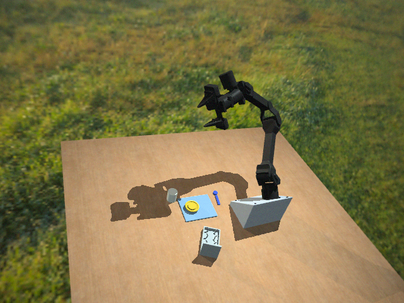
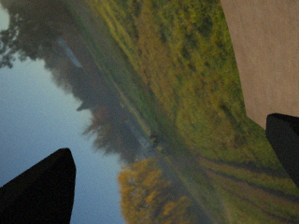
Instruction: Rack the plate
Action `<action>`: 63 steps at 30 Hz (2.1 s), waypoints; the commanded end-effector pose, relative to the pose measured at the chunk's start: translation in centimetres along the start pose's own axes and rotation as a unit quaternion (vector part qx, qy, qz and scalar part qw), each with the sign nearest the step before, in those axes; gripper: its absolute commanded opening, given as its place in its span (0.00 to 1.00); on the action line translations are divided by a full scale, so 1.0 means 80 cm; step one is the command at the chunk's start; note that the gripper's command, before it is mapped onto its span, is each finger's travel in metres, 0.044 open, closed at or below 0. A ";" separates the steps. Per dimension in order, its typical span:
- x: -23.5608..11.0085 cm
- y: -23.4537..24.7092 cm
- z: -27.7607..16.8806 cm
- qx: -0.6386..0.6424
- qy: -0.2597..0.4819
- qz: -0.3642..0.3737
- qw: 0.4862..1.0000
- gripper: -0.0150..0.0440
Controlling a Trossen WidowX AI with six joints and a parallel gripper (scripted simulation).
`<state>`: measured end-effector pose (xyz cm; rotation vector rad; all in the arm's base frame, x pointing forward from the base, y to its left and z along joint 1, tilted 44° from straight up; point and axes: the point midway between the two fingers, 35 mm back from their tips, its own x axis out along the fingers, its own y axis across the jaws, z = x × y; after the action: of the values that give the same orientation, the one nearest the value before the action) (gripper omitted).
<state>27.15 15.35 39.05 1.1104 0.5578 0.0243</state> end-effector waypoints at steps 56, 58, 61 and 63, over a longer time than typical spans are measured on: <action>0.186 -0.378 0.069 -0.559 0.182 -0.547 0.596 0.93; 0.184 -0.391 0.072 -0.569 0.201 -0.556 0.571 0.93; 0.182 -0.406 0.075 -0.579 0.225 -0.566 0.542 0.93; 0.182 -0.407 0.076 -0.580 0.227 -0.567 0.539 0.93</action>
<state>34.34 0.07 7.75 -0.7180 1.3427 -0.4209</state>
